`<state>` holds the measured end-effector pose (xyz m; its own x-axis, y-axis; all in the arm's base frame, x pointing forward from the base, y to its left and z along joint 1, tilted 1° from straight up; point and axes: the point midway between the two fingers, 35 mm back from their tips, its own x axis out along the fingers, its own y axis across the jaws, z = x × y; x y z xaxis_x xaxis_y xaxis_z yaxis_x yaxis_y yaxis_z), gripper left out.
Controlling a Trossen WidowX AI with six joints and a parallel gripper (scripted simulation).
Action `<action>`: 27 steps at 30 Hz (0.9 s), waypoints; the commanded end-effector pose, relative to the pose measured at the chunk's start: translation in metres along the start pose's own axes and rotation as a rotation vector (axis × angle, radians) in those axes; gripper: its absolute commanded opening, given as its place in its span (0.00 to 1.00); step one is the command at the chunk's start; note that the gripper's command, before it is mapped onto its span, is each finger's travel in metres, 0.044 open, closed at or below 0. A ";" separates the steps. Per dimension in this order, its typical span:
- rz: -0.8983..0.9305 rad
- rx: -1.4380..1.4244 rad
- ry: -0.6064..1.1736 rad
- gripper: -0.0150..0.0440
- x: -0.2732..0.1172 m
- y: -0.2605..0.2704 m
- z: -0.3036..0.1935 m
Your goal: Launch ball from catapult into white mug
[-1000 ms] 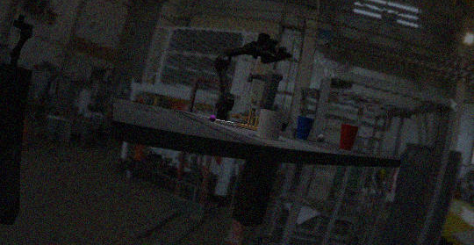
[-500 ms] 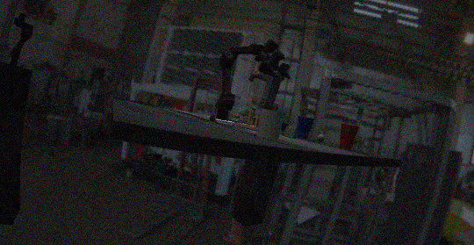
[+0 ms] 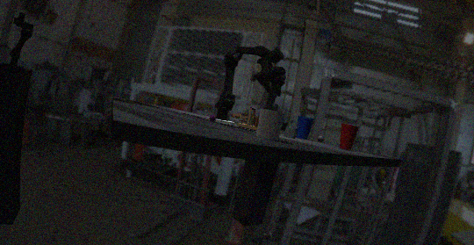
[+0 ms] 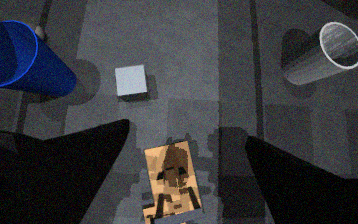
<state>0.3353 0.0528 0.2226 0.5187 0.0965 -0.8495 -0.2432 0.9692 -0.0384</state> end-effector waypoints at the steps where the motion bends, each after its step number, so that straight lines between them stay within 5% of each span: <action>1: 0.001 -0.067 0.095 1.00 0.007 -0.002 -0.012; 15: 0.098 -0.315 0.491 1.00 0.024 0.003 -0.066; 27: 0.106 -0.326 0.510 1.00 0.065 0.005 -0.091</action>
<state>0.2952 0.0444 0.1309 0.0478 -0.0052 -0.9988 -0.5482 0.8358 -0.0306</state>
